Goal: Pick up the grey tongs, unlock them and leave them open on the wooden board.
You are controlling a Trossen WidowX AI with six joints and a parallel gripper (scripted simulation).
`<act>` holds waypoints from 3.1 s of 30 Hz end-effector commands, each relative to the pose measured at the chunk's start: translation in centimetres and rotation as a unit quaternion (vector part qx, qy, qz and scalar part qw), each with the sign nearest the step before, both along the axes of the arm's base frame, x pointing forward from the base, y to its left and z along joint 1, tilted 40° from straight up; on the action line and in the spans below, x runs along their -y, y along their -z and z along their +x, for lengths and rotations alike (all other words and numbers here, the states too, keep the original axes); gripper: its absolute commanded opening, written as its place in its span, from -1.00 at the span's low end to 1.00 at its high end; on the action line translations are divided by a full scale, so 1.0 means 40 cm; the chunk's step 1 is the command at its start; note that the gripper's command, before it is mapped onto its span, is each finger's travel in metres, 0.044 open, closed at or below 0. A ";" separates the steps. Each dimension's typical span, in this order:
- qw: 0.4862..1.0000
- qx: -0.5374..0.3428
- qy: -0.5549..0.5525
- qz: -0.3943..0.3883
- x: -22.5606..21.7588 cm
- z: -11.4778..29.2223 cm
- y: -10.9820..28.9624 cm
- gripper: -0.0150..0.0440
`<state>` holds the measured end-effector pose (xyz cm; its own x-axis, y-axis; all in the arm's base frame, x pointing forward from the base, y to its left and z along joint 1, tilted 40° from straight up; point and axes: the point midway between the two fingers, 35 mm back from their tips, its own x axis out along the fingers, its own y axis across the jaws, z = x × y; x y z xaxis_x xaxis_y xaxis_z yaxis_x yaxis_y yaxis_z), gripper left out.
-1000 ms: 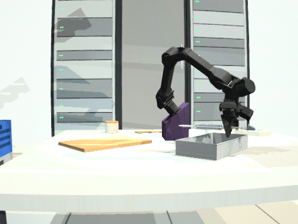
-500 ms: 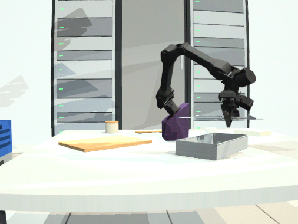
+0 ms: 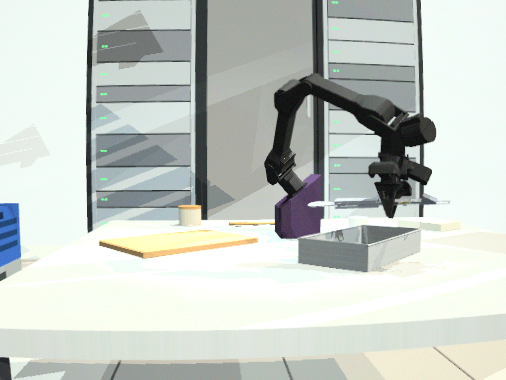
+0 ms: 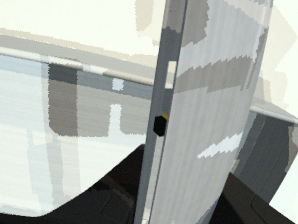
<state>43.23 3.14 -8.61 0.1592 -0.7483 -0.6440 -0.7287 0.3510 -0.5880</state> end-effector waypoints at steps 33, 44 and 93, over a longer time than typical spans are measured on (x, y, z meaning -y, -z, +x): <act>0.979 0.002 0.183 0.095 0.072 0.000 -0.086 -1.00; 0.959 0.075 0.255 0.102 0.206 -0.015 -0.229 -1.00; 0.789 0.334 0.506 0.099 0.642 -0.375 -0.652 -1.00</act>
<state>29.74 -21.72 16.14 -0.1188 -0.6079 -0.7851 0.3704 0.7064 -0.6031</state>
